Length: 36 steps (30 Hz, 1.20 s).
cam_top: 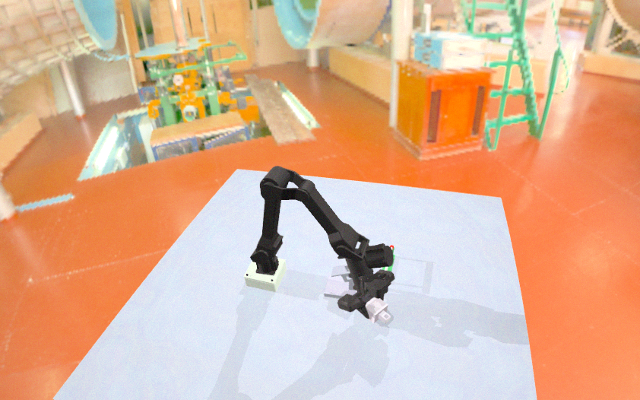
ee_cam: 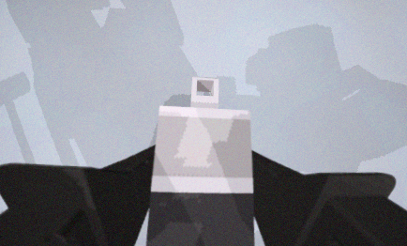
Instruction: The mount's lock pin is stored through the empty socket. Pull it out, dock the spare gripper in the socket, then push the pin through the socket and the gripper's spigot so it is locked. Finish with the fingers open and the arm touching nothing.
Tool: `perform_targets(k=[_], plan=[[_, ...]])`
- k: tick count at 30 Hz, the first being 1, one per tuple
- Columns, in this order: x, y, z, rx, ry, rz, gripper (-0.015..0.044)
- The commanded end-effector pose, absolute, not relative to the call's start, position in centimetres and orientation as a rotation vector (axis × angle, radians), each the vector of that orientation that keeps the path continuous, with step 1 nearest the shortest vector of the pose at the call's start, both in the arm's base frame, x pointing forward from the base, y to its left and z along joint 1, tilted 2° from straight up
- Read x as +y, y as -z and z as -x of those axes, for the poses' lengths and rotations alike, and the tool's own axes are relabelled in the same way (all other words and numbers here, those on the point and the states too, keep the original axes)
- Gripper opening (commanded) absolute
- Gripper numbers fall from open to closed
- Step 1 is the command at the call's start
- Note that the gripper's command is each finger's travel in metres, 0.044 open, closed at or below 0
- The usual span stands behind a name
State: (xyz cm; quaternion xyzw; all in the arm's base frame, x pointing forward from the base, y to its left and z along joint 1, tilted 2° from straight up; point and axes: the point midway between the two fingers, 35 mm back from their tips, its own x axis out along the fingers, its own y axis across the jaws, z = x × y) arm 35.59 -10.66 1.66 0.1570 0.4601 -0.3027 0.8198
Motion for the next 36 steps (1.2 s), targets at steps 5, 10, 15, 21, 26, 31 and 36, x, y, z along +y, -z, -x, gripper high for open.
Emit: perform_targets(k=[5, 10, 15, 21, 26, 31, 36], plan=[[-10.6, -6.8, -36.4, 0.947, 0.641, -0.337, 0.0000], [-10.5, -9.7, -36.0, 0.947, 0.641, -0.337, 0.0000], [-10.3, -12.4, -35.4, 0.948, 0.641, -0.337, 0.0000], [-10.2, -11.9, -35.4, 0.957, 0.634, -0.337, 0.0000], [-10.2, -11.9, -35.4, 0.957, 0.634, -0.337, 0.0000], [-9.8, -11.9, -35.2, 0.972, 0.625, -0.314, 0.0000], [-8.4, -11.7, -34.7, 1.020, 0.594, -0.233, 0.0000]])
